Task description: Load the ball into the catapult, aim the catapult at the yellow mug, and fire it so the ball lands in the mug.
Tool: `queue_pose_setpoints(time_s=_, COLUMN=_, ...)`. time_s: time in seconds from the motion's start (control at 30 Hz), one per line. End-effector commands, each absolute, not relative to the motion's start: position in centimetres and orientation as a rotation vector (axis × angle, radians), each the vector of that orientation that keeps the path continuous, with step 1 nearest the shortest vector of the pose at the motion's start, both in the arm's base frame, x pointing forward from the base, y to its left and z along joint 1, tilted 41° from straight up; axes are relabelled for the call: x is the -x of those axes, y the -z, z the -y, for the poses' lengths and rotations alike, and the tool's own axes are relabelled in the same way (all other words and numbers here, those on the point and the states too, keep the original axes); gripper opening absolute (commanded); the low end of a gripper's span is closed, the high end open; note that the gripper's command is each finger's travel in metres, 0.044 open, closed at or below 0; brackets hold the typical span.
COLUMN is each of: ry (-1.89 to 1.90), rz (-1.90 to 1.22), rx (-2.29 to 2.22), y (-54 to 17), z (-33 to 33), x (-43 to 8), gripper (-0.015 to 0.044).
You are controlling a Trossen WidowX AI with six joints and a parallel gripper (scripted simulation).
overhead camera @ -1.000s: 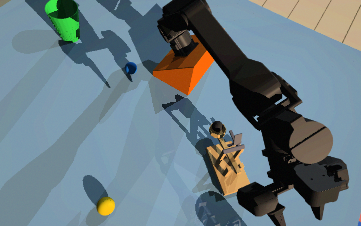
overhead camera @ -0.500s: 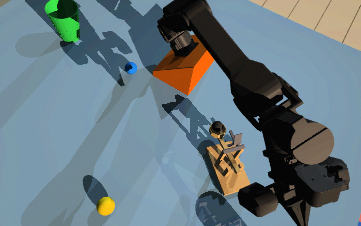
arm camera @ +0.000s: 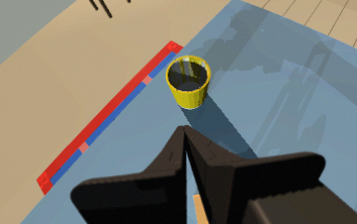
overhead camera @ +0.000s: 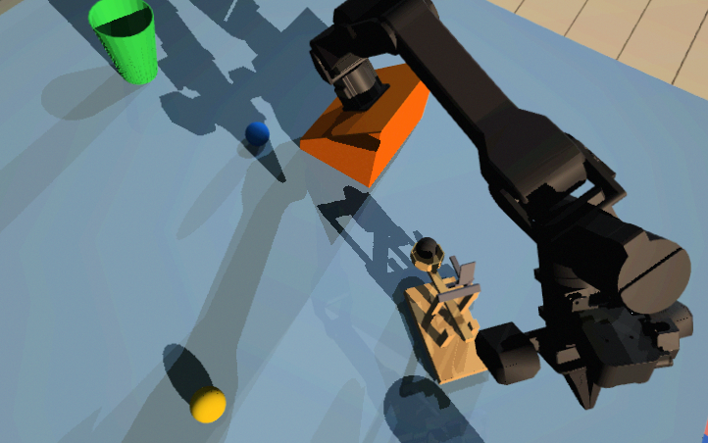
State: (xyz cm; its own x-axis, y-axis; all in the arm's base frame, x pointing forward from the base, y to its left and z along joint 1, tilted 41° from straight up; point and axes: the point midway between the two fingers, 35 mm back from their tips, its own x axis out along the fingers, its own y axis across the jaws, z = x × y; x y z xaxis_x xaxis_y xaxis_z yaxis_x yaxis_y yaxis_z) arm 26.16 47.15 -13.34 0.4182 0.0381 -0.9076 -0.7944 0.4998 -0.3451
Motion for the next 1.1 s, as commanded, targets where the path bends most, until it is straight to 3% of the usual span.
queue_pose_setpoints(time_s=0.0, ry=-0.514, rz=-1.078, rx=0.873, y=14.6, z=-45.6, x=-24.2, gripper=0.0000)
queue_pose_setpoints(time_s=0.5, ry=0.001, rz=-1.168, rx=0.721, y=16.5, z=-38.7, x=-17.5, gripper=0.0000)
queue_pose_setpoints(time_s=1.07, ry=0.493, rz=-0.890, rx=0.549, y=14.8, z=-31.2, x=-12.2, gripper=0.0000)
